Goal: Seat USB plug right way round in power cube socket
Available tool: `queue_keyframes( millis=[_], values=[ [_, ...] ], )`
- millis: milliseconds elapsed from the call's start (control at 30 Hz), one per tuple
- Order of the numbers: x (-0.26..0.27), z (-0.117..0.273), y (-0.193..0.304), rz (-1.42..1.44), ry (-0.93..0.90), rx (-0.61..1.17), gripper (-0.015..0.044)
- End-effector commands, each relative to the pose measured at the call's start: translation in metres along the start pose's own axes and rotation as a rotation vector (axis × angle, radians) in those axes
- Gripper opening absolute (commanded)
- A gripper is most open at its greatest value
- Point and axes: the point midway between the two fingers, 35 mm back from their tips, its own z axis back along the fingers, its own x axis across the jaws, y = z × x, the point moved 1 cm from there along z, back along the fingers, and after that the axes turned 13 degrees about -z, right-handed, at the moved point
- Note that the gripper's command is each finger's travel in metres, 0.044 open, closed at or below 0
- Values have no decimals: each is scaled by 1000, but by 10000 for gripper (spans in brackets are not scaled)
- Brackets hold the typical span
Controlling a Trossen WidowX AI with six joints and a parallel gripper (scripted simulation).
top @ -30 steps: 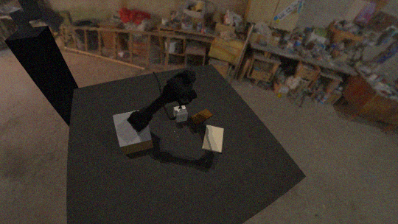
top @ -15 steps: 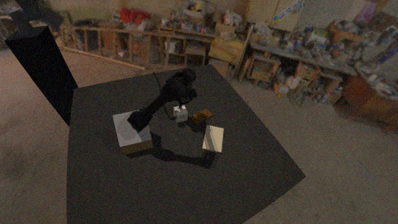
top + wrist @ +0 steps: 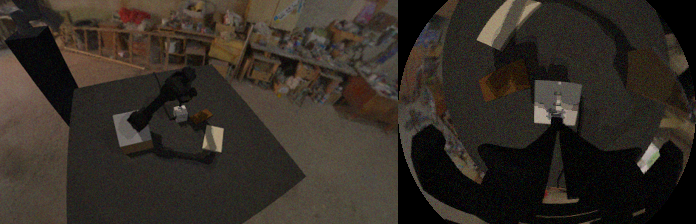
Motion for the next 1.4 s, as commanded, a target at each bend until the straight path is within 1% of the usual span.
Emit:
queue_keyframes(
  millis=[0, 333, 467, 1367],
  values=[
    [0, 3, 0, -4, 3, 2, 0],
    [0, 9, 0, -3, 2, 2, 0],
    [0, 8, 0, 40, 1, 1, 0],
    [0, 7, 0, 746, 0, 0, 0]
  ],
)
